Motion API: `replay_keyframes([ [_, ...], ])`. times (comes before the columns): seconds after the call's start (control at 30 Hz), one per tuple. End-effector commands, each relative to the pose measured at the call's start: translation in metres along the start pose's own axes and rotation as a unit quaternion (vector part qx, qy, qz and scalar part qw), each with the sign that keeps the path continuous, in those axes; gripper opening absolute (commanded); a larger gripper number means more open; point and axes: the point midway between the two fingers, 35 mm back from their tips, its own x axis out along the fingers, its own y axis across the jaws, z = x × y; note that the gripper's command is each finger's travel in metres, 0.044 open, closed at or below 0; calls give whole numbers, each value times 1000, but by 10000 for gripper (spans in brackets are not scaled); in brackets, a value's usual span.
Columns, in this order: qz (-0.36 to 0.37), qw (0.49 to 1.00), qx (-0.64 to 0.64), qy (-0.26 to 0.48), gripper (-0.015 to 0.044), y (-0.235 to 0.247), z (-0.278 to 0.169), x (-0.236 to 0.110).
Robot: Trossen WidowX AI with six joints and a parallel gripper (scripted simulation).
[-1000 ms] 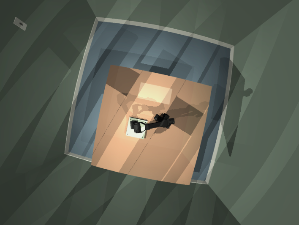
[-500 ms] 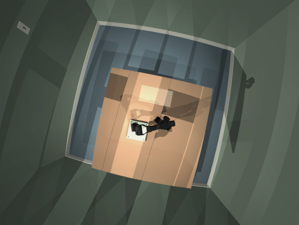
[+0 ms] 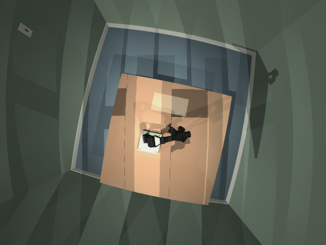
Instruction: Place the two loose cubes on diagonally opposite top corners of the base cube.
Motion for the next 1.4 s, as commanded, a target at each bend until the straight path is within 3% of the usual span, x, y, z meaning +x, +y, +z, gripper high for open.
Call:
replay_keyframes([
  [0.0, -2, 1000, 0, 2, 157, -1, 0, 0],
  [0.07, -2, 1000, 0, 2, 205, -1, 0, 0],
  [1.37, 0, 1000, 0, 0, 205, 0, 0, -41],
])
